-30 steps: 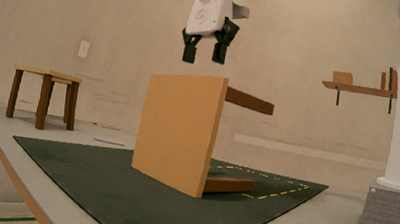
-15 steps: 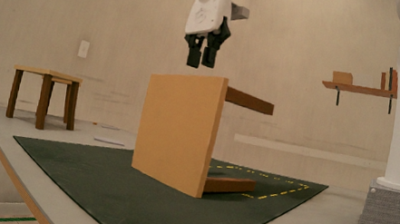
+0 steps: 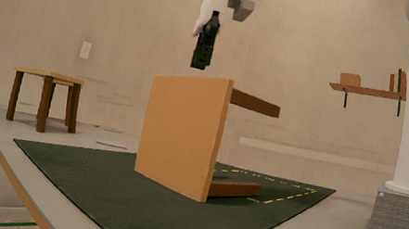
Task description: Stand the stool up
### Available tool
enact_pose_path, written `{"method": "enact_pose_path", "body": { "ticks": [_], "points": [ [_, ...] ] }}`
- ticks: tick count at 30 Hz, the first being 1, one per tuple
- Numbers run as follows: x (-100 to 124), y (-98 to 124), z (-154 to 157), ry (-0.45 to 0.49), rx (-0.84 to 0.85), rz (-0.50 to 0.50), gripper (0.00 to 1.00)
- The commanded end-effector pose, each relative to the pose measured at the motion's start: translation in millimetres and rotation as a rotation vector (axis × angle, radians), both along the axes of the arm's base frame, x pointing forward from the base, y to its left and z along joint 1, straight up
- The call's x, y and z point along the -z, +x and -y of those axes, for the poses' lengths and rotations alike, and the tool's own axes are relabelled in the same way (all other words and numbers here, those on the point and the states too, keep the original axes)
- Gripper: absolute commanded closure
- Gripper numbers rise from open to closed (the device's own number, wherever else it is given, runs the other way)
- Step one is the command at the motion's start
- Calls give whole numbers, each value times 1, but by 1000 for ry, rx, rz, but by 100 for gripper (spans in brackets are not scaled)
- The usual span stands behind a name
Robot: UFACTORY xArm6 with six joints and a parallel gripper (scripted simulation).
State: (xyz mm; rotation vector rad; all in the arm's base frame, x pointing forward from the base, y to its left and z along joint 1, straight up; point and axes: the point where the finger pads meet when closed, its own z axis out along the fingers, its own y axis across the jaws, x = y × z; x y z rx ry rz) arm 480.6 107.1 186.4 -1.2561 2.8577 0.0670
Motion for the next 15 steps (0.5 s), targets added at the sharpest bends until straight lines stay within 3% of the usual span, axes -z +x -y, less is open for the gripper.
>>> {"method": "enact_pose_path", "body": {
  "ticks": [1,7,9,10,15],
  "points": [
    [-2,3,-8,-6,279,-4,55],
    [-2,4,-14,9,543,-18,55],
    [-2,4,-14,9,543,-18,55],
    [-2,4,-15,10,672,-25,55],
    [-2,4,-16,7,864,-33,55]
  ]
}}
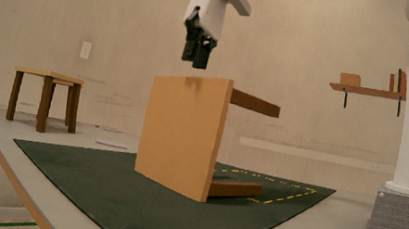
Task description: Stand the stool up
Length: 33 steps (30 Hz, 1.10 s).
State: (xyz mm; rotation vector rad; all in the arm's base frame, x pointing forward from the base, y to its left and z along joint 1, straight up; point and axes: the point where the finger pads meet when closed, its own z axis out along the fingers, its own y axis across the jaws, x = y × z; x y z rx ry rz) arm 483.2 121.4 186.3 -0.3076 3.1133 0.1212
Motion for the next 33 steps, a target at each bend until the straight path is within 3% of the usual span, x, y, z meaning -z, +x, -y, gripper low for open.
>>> {"method": "enact_pose_path", "body": {
  "ticks": [1,21,33],
  "points": [
    [-2,1,-1,-30,277,-11,55],
    [-1,1,-1,-36,328,-13,55],
    [12,1,-2,-37,328,-13,55]
  ]
}}
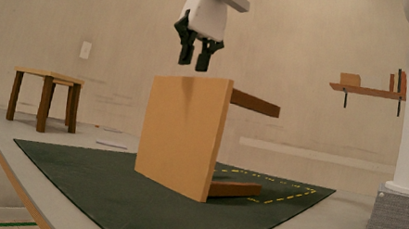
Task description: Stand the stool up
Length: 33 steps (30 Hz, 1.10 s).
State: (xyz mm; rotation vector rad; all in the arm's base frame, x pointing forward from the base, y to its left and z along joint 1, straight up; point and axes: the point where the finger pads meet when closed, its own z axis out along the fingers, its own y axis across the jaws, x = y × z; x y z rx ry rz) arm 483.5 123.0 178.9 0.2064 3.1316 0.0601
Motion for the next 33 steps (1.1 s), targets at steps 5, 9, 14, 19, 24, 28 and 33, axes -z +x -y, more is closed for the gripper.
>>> {"method": "enact_pose_path", "body": {
  "ticks": [5,9,14,19,24,28,33],
  "points": [
    [17,1,-1,1,0,4,55],
    [28,1,-2,1,0,4,55],
    [36,1,-2,1,0,4,55],
    [48,1,-3,1,0,4,55],
    [55,2,-3,1,0,4,55],
    [57,2,-3,1,0,4,55],
    [58,2,-3,1,0,4,55]
  ]
}}
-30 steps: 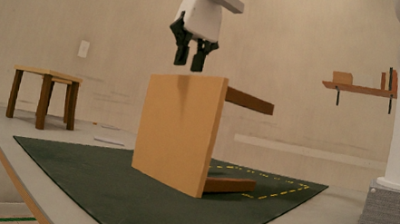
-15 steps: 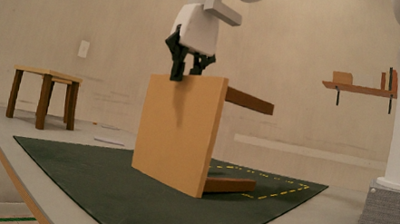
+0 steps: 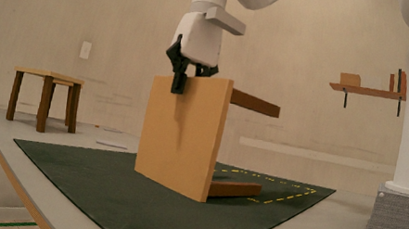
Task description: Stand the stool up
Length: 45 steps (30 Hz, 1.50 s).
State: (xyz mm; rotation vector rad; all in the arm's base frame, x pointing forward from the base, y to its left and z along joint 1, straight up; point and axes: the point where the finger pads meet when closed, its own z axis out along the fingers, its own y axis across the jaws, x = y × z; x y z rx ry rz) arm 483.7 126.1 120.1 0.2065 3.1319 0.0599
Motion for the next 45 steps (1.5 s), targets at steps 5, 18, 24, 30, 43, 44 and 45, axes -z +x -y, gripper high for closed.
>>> {"method": "enact_pose_path", "body": {
  "ticks": [5,18,24,30,43,44,45],
  "points": [
    [-1,1,0,1,0,5,79],
    [-1,1,0,1,0,5,79],
    [-1,1,0,1,0,5,79],
    [-1,1,0,1,0,5,79],
    [-1,1,0,1,0,5,79],
    [-1,1,0,1,0,5,79],
    [-1,1,0,1,0,5,79]
  ]
}}
